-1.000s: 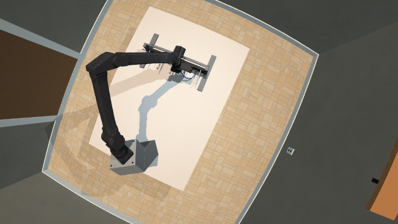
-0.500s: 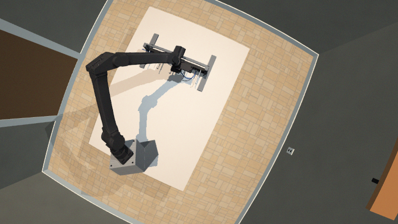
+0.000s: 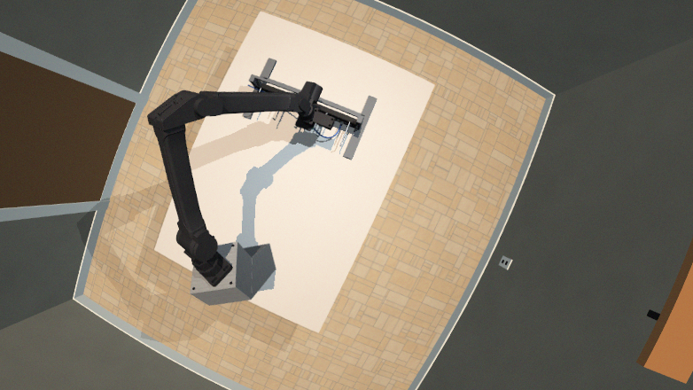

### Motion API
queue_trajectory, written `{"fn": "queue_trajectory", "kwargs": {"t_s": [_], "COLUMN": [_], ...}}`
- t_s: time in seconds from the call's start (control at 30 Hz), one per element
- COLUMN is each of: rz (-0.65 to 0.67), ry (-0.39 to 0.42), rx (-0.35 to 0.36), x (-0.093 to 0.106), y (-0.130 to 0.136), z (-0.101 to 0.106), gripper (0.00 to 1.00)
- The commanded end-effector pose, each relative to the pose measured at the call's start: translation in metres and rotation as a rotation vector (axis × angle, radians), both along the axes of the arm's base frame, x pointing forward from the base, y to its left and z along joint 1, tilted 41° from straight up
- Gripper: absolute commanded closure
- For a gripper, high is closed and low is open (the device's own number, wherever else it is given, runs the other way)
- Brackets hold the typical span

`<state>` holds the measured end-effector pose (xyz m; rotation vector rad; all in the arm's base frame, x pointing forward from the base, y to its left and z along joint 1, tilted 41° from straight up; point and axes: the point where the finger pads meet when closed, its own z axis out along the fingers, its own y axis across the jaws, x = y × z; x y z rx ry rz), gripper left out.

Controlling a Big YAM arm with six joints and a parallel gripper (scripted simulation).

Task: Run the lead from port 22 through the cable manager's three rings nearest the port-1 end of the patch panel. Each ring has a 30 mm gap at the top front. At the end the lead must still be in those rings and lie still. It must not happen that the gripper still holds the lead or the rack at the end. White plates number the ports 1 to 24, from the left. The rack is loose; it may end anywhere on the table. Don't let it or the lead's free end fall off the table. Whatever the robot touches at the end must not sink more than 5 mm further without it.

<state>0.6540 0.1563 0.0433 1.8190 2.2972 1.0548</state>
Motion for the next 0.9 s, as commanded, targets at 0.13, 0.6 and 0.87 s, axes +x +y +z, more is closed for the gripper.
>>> {"fn": "queue_trajectory", "kwargs": {"t_s": [0.13,0.6,0.87], "rz": [-0.028,-0.028,-0.028], "ry": [-0.058,-0.064,-0.066], "rx": [0.000,-0.001,-0.002], "x": [-0.001,-0.017,-0.021], "y": [-0.035,-0.053,-0.057], "z": [0.054,0.086,0.093], "gripper": [0.68,0.68,0.68]}}
